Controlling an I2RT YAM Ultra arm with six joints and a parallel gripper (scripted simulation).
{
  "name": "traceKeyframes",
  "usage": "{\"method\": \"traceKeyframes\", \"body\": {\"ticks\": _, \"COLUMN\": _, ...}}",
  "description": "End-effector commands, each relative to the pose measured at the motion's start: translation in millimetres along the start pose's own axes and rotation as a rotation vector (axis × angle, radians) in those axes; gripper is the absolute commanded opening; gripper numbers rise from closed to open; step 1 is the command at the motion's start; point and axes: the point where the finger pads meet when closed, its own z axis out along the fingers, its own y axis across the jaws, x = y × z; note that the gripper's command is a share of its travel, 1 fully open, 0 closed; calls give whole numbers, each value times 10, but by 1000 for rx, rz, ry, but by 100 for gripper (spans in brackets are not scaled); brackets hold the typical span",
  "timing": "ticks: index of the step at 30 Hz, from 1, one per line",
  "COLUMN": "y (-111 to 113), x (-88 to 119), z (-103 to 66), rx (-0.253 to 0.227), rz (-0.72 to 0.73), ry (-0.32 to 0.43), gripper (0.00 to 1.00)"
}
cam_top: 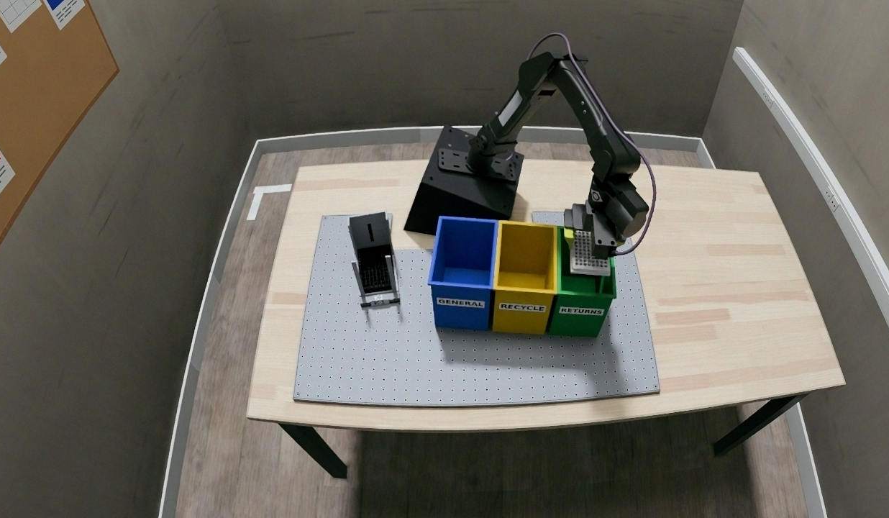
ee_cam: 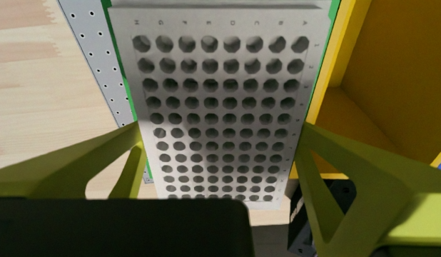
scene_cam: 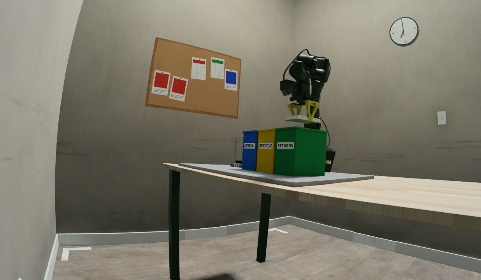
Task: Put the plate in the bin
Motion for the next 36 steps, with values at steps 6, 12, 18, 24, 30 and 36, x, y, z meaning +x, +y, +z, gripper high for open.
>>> {"method": "traceKeyframes", "body": {"ticks": 6, "y": -10, "x": -119, "z": -132, "rx": -4, "rz": 9, "ry": -37, "gripper": 0}}
{"method": "traceKeyframes", "body": {"ticks": 12, "y": -11, "x": -124, "z": -122, "rx": -3, "rz": 9, "ry": -34, "gripper": 0}}
{"method": "traceKeyframes", "body": {"ticks": 18, "y": -59, "x": -100, "z": 20, "rx": 5, "rz": 20, "ry": -24, "gripper": 0}}
{"method": "traceKeyframes", "body": {"ticks": 24, "y": -40, "x": -76, "z": 134, "rx": 8, "rz": 15, "ry": -16, "gripper": 0}}
{"method": "traceKeyframes", "body": {"ticks": 30, "y": -11, "x": -55, "z": 234, "rx": 9, "rz": 7, "ry": -11, "gripper": 0}}
{"method": "traceKeyframes", "body": {"ticks": 36, "y": -1, "x": -58, "z": 277, "rx": 3, "rz": 5, "ry": -21, "gripper": 0}}
